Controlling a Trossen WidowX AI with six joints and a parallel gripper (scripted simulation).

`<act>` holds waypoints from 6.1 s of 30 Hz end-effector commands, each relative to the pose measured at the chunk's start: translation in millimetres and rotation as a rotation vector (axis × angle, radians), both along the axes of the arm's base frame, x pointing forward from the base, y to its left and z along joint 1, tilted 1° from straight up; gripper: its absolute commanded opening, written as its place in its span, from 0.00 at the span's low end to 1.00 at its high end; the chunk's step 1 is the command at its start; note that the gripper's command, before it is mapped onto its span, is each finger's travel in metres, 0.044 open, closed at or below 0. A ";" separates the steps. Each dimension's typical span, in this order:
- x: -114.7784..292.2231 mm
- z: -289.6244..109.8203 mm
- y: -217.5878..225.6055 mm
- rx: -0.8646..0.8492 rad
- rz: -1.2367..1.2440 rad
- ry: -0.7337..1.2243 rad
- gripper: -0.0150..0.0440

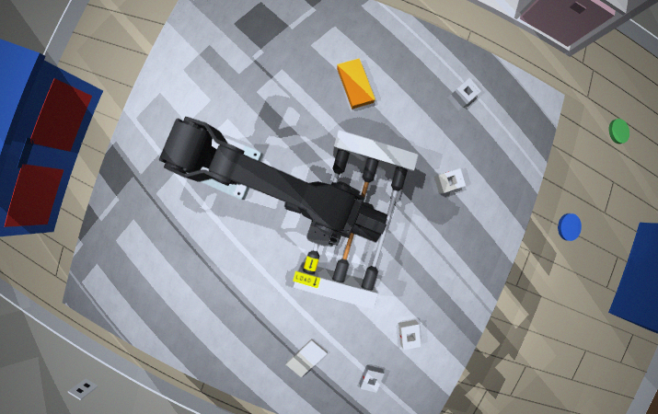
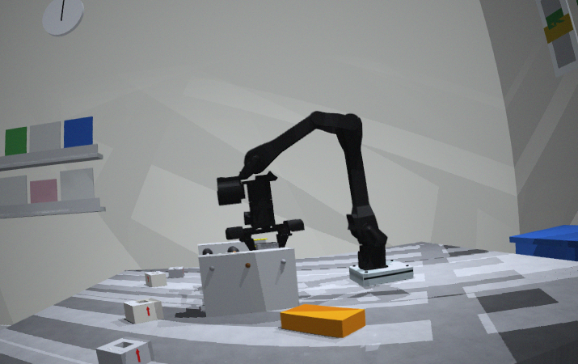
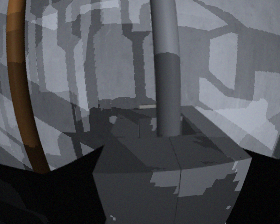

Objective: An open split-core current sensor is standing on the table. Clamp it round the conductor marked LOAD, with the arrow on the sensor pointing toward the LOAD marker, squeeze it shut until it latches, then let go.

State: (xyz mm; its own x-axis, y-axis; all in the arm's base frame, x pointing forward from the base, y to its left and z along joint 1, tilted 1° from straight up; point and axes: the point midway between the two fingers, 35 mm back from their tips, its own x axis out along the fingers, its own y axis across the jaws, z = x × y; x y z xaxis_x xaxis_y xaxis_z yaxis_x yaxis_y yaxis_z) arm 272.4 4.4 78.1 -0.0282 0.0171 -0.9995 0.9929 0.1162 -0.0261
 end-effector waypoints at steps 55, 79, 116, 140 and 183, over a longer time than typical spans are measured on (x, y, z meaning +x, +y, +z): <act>4.6 33.8 -1.8 0.000 -0.001 -0.013 1.00; -1.9 110.0 -5.7 -0.002 -0.002 -0.038 1.00; -32.0 99.7 -44.2 0.197 0.535 -0.160 1.00; -84.2 93.4 -88.9 -0.017 1.437 -0.777 1.00; -97.8 94.6 -100.2 -0.381 1.814 -0.895 1.00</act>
